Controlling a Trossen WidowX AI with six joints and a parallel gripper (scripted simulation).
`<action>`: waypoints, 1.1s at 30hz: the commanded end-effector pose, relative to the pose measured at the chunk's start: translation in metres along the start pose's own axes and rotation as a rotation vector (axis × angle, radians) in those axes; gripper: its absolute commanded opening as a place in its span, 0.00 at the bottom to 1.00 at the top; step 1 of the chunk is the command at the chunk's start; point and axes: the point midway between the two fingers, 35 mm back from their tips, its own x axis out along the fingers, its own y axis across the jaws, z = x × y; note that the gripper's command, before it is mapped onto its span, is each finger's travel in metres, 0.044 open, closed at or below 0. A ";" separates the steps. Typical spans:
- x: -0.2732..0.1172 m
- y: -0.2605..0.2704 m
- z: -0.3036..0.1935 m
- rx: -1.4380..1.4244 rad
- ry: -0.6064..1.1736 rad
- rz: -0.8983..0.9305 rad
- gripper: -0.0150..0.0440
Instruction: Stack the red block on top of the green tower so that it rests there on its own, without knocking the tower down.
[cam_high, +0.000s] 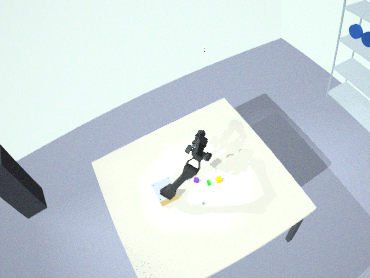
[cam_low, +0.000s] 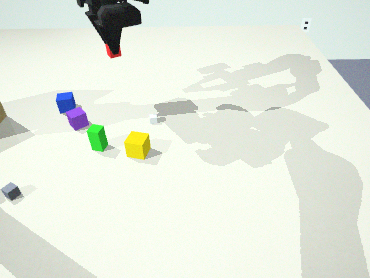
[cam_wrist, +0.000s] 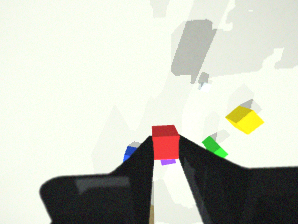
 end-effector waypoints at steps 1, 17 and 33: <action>-0.003 -0.023 -0.012 -0.004 -0.004 -0.003 0.25; -0.001 -0.092 -0.069 -0.004 0.002 -0.010 0.25; 0.035 -0.110 -0.091 -0.003 0.007 -0.016 0.25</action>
